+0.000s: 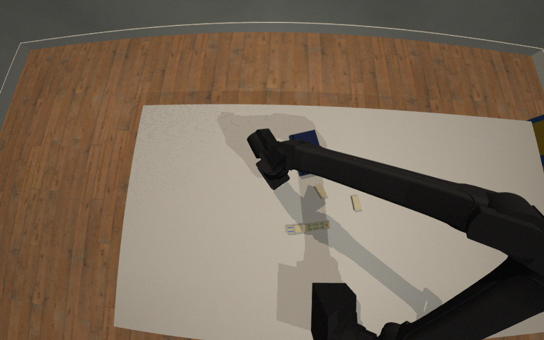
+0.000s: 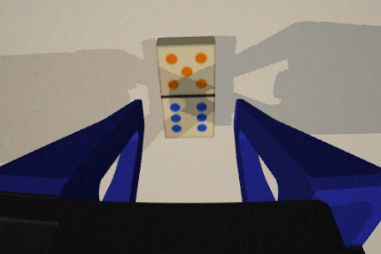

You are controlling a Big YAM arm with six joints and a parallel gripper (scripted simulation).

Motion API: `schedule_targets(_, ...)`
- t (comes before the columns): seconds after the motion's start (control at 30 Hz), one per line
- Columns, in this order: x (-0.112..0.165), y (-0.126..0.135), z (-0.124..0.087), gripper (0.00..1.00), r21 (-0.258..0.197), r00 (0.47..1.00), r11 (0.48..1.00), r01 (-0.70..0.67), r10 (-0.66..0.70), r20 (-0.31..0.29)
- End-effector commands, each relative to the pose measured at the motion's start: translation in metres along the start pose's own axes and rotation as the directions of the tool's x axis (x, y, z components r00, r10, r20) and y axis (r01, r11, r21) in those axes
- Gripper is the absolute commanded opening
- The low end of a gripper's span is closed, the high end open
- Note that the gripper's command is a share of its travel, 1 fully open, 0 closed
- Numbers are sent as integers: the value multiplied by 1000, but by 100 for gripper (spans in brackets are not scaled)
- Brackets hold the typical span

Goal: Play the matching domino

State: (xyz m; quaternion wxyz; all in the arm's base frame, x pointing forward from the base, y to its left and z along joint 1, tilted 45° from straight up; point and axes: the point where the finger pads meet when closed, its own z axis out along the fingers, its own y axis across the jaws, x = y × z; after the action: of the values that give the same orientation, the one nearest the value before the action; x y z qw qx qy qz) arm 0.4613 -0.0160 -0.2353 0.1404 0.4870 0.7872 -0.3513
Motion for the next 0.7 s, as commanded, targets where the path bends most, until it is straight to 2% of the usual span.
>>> schedule_targets(0.0,-3,2,2,43,-3,1000,1000,-8,8,1)
schedule_targets(0.4,-4,1,9,43,3,1000,1000,-13,13,-1)
schedule_targets(0.43,-1,3,-3,43,-8,1000,1000,-4,4,2)
schedule_targets(0.67,-3,1,7,43,2,1000,1000,-14,14,0)
